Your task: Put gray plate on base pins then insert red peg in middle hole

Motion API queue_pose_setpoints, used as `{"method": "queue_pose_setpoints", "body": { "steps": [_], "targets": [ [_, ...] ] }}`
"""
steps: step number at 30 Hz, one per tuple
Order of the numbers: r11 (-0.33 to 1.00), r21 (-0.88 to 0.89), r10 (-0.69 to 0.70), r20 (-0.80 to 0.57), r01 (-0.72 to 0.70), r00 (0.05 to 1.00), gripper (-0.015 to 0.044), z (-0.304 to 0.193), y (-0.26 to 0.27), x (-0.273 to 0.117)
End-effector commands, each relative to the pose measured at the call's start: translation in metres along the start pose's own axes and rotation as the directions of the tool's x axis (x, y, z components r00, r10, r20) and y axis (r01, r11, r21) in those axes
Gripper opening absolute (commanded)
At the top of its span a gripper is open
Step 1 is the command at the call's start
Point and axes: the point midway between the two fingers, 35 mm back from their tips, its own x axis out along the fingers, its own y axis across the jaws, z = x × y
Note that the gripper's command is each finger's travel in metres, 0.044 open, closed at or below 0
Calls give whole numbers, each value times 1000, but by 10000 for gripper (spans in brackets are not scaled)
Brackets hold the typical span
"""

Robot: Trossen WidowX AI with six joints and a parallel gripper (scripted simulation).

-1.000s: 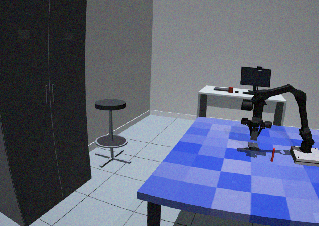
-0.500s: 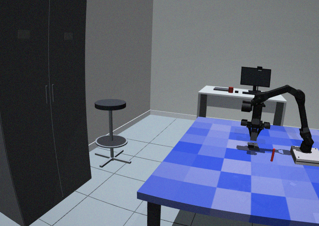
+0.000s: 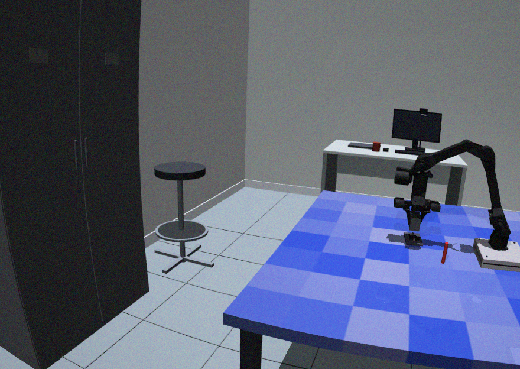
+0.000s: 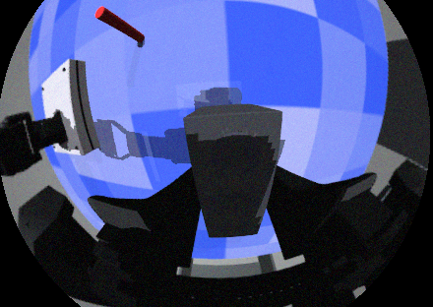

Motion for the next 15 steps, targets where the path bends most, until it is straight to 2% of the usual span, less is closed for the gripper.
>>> {"method": "queue_pose_setpoints", "body": {
  "steps": [1,15],
  "targets": [
    [1000,-27,3,-1,-3,1000,0,-13,4,8],
    [998,-59,3,-2,-3,1000,0,-31,11,16]
  ]
}}
